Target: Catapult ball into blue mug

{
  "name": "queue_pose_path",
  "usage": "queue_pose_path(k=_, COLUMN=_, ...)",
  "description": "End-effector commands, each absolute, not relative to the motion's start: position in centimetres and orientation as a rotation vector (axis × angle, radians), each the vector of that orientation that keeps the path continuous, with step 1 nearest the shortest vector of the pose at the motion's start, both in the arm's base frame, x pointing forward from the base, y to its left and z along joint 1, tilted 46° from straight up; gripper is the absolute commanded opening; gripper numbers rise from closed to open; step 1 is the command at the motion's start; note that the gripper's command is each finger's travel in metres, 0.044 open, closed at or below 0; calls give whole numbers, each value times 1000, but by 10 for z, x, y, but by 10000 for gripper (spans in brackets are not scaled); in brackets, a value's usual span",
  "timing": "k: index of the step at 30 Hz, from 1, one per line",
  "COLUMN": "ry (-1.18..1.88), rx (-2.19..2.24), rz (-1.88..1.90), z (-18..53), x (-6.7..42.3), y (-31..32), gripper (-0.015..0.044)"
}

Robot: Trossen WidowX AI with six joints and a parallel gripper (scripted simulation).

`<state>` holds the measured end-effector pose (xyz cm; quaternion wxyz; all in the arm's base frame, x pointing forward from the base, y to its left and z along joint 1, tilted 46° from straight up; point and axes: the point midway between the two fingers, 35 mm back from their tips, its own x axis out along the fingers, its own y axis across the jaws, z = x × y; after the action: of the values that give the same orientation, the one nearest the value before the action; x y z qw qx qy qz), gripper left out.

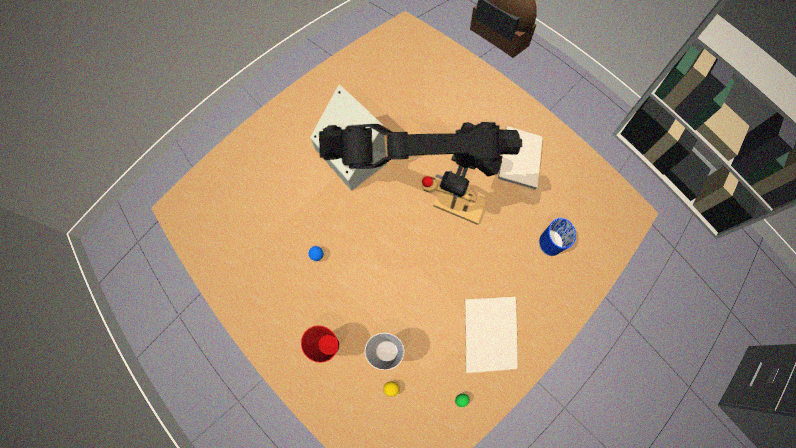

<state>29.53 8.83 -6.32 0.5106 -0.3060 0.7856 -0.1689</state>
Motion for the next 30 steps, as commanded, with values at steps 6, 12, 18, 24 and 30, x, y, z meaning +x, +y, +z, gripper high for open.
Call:
queue_pose_path(k=6, ry=1631, rx=-747, rz=-209, z=-77, x=380, y=116, gripper=440)
queue_pose_path(k=12, ry=1443, rx=-775, rz=-121, z=-73, x=438, y=134, gripper=440)
queue_pose_path(k=18, ry=1243, rx=-815, rz=-71, z=-57, x=495, y=149, gripper=440)
queue_pose_path(k=24, ry=1069, rx=-856, rz=-60, z=-33, x=543, y=160, gripper=440)
queue_pose_path(k=30, ry=1064, rx=-857, rz=-60, z=-32, x=544, y=161, gripper=440)
